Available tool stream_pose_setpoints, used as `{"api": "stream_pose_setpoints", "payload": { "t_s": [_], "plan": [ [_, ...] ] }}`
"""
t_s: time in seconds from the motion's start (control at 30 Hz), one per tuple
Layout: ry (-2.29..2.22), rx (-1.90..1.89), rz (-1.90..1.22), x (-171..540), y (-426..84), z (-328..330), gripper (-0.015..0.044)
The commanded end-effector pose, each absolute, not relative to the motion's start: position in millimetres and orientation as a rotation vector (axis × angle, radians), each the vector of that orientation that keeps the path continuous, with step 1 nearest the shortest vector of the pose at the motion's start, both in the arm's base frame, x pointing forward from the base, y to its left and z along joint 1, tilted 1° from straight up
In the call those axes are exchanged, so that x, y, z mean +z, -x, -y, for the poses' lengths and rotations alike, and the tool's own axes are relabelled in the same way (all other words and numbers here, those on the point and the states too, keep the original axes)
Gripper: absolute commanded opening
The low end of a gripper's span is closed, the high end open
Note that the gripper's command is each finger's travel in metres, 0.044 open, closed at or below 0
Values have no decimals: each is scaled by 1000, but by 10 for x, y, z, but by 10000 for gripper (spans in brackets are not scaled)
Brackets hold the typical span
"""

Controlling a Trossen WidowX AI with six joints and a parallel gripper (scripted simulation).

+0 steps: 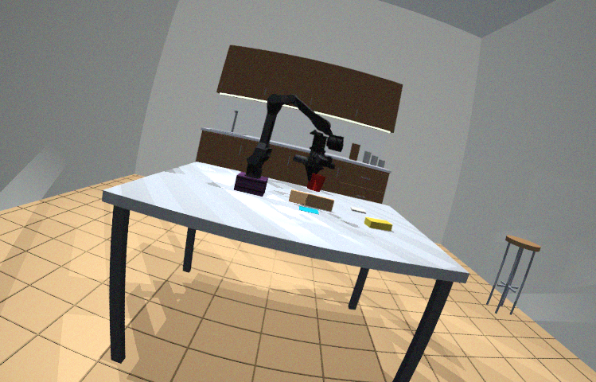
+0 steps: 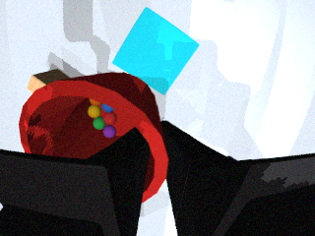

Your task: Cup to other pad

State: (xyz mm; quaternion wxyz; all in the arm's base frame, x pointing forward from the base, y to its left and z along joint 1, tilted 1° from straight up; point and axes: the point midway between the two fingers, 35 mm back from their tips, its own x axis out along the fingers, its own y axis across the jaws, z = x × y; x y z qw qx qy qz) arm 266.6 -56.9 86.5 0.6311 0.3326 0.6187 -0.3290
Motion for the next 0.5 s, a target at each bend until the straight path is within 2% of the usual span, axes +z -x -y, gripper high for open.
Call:
{"api": "stream_pose_setpoints", "payload": {
  "t_s": [0.0,0.47],
  "plan": [
    [-756,-755,-1414,875,-2668,671,0],
    [-754,-757,-1413,890,-2654,960,0]
  ]
}}
